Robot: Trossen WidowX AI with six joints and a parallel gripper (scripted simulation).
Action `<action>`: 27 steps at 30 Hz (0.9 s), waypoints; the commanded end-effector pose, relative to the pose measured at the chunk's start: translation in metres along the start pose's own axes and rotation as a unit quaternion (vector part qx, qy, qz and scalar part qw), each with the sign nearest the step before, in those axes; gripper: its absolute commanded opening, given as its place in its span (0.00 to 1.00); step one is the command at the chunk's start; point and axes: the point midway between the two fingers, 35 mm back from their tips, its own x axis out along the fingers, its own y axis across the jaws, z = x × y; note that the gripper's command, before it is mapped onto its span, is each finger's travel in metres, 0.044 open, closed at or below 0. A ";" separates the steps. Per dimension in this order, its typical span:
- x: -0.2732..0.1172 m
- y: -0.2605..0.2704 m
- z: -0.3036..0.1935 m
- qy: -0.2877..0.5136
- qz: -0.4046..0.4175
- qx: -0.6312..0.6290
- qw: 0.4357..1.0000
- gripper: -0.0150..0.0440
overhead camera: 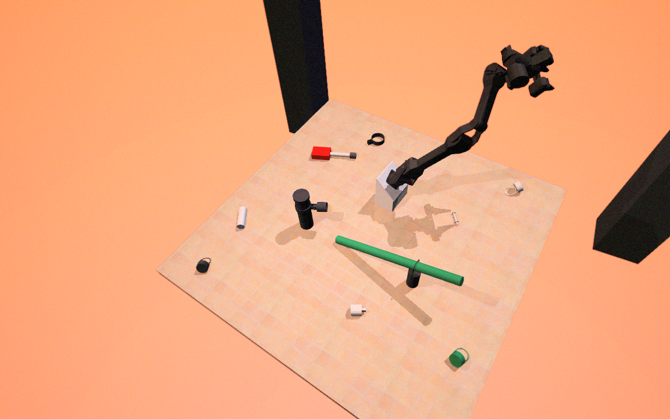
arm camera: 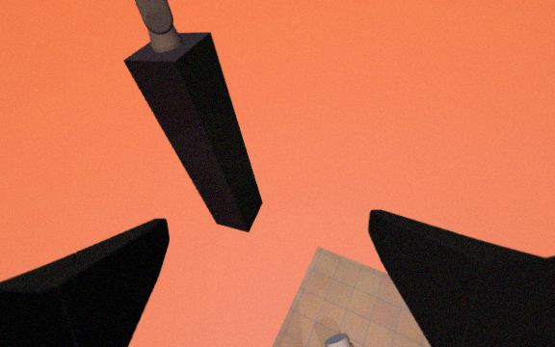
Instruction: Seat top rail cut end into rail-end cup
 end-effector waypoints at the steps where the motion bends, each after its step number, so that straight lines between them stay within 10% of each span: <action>1: -0.001 0.001 0.001 -0.003 0.002 -0.001 1.000 0.98; 27: -0.279 0.134 0.023 -0.364 0.386 -0.117 0.840 1.00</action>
